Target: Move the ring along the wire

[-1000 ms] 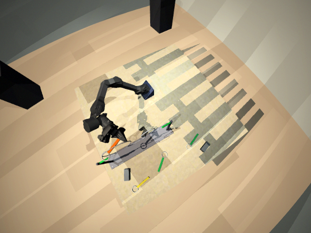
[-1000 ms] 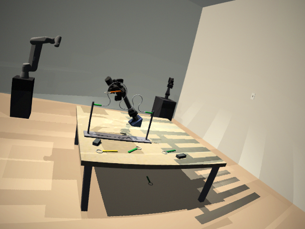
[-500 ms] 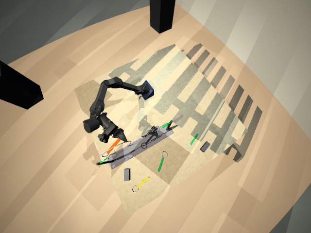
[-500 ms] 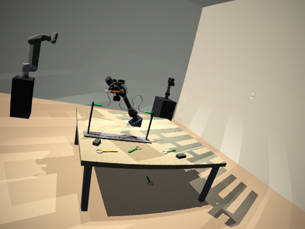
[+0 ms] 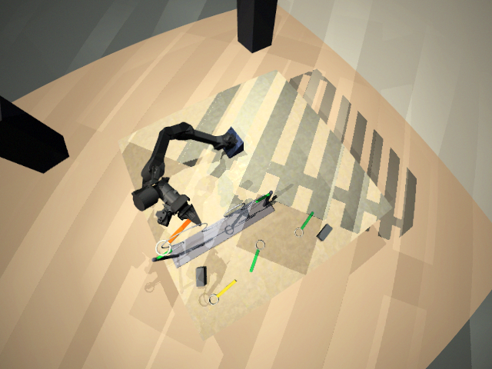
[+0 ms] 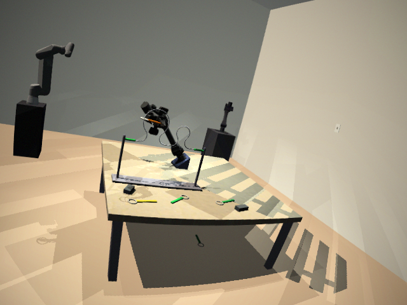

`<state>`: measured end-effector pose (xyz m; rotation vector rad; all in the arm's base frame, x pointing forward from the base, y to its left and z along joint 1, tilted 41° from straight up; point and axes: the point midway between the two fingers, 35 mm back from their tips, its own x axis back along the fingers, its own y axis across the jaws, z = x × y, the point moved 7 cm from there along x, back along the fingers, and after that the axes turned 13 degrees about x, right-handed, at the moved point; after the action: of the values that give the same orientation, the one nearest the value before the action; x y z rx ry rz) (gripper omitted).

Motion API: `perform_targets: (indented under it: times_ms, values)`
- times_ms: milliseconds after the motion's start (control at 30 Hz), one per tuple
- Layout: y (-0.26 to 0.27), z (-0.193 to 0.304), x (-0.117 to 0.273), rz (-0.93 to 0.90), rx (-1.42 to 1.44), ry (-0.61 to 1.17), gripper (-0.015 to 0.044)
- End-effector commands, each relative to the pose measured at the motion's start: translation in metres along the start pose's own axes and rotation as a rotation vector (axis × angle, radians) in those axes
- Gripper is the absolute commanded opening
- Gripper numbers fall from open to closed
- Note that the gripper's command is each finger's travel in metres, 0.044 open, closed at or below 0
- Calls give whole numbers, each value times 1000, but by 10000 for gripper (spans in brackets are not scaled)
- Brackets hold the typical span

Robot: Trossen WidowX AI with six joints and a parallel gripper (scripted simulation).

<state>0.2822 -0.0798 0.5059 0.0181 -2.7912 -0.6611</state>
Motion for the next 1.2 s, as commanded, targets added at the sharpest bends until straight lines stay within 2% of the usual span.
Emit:
perform_targets:
  times_ms: [0,1167]
  values:
    - [0,0,0,25,61,-3,-150]
    - [-9,3,-1,203,469,-8,-150]
